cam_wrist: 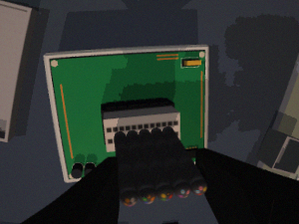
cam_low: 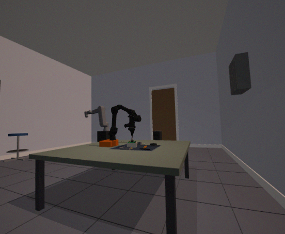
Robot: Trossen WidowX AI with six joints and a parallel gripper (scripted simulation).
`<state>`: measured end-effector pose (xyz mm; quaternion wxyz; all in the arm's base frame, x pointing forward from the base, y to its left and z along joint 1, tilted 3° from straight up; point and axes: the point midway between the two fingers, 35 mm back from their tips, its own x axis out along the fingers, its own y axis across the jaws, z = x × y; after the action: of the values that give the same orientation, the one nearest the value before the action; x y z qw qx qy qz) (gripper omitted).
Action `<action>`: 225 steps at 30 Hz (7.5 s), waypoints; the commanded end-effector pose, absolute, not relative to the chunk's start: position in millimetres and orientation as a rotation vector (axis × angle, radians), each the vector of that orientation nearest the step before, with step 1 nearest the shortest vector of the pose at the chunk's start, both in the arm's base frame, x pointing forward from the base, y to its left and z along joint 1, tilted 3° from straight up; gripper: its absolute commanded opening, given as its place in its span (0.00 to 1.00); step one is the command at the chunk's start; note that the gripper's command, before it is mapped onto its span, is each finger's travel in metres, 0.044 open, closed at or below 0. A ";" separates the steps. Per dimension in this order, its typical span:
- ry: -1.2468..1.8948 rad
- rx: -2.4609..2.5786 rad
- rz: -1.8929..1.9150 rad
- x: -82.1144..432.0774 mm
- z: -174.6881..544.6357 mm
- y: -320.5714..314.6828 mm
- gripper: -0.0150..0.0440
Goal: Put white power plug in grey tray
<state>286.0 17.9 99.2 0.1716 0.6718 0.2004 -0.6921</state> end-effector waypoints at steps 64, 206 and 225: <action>0.466 1.920 -1.893 284.5 76.9 20.8 0.32; 0.466 1.920 -1.893 284.4 82.5 21.0 0.68; 0.466 1.920 -1.893 284.5 76.9 20.8 0.25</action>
<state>284.7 20.1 77.6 0.2033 0.6876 0.1661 -0.6770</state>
